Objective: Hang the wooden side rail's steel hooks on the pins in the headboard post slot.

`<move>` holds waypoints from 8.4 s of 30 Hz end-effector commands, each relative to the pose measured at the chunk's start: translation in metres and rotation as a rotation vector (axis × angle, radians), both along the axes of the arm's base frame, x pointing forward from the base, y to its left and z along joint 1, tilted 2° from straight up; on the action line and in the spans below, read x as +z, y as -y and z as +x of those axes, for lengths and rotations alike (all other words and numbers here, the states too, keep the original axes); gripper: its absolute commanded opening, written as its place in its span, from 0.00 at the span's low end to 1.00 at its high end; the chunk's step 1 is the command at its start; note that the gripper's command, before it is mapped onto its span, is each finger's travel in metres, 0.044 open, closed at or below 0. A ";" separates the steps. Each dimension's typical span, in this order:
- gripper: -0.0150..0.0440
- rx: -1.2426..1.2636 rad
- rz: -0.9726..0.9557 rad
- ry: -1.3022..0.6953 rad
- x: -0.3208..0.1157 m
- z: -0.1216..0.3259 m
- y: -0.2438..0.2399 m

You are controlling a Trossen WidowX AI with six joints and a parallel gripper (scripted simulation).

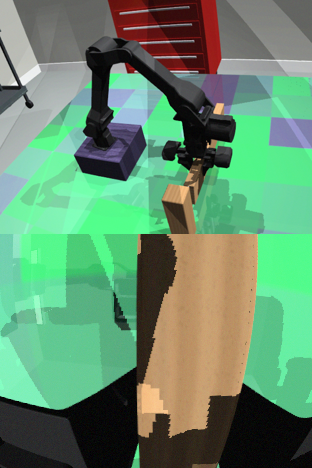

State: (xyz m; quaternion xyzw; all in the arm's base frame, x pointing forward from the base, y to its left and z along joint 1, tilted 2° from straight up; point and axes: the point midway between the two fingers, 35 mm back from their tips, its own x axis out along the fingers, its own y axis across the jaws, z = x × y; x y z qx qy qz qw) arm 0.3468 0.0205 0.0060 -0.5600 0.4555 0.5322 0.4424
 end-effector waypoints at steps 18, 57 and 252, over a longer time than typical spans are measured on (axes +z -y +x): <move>0.25 -0.001 0.004 0.014 0.000 0.007 0.002; 0.25 -0.001 0.003 0.013 0.000 0.005 0.007; 0.25 -0.001 0.001 0.014 0.000 0.010 0.029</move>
